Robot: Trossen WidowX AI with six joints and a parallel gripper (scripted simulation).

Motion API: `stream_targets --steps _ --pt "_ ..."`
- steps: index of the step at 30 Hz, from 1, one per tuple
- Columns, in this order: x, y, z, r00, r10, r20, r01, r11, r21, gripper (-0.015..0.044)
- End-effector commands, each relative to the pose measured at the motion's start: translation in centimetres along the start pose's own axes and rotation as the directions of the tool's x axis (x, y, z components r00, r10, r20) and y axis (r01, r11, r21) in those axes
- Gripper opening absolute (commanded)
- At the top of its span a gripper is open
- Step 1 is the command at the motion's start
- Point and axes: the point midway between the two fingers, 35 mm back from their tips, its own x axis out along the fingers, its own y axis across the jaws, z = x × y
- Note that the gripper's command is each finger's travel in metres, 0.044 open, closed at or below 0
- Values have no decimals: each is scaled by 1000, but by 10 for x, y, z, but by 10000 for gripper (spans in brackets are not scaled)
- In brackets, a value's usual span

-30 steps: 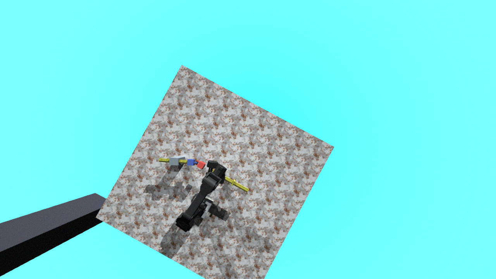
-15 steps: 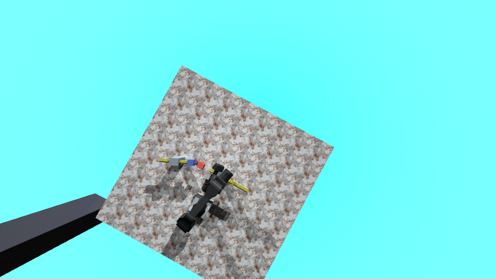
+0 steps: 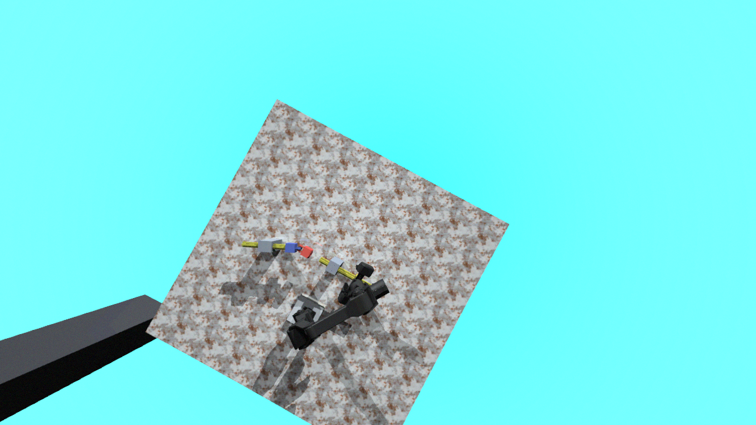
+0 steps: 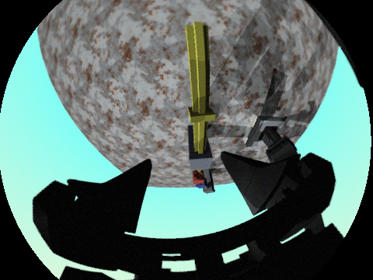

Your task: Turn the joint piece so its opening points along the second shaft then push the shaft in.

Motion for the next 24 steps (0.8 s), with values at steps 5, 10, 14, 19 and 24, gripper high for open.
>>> stream_targets --steps 5,10,14,19,24 --pt "-43 -20 95 995 60 76 -58 998 -24 440" --pt "-43 -20 95 995 60 76 -58 998 -24 440" --pt "-35 -20 98 992 39 117 -36 999 -31 440" --pt "-8 -21 106 964 -13 264 27 998 -49 440" --pt "15 -22 112 914 -35 405 63 996 -56 440"
